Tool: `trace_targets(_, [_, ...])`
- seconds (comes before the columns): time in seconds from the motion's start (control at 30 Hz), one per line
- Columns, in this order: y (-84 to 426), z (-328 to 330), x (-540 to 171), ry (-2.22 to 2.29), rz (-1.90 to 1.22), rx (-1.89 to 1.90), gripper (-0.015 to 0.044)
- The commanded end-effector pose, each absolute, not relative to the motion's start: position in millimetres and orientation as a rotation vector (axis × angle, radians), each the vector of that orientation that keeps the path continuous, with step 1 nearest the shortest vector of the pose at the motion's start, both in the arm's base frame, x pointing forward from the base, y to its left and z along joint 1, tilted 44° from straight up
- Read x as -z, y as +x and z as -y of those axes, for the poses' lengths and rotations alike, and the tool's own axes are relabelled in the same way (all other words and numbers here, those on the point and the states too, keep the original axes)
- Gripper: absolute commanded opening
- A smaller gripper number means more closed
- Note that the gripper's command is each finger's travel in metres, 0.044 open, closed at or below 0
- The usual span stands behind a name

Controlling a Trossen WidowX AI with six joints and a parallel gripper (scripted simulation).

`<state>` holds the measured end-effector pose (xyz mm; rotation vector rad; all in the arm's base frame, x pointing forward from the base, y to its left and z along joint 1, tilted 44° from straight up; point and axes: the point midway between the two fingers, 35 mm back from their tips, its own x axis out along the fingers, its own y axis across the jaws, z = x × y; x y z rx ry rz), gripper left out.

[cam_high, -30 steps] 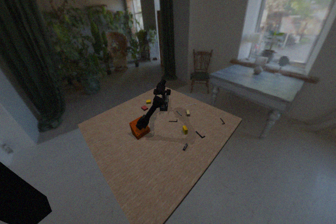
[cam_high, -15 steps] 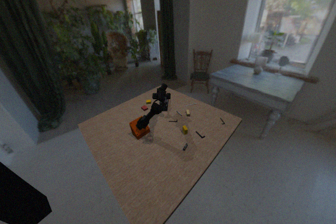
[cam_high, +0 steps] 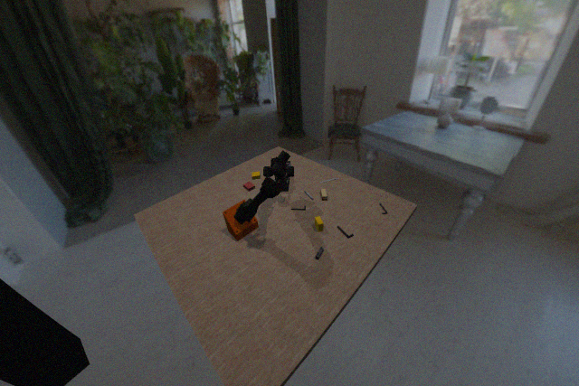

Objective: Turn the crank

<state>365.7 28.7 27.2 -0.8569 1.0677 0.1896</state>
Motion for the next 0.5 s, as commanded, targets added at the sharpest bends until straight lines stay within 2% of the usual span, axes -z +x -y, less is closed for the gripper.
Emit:
trace_targets(0.0, [362.2, -26.9, -20.4, -0.861, -1.075, -0.202, 0.0440])
trace_targets(0.47, [360.8, -12.5, -4.2, -0.861, -1.076, -0.202, 0.0440])
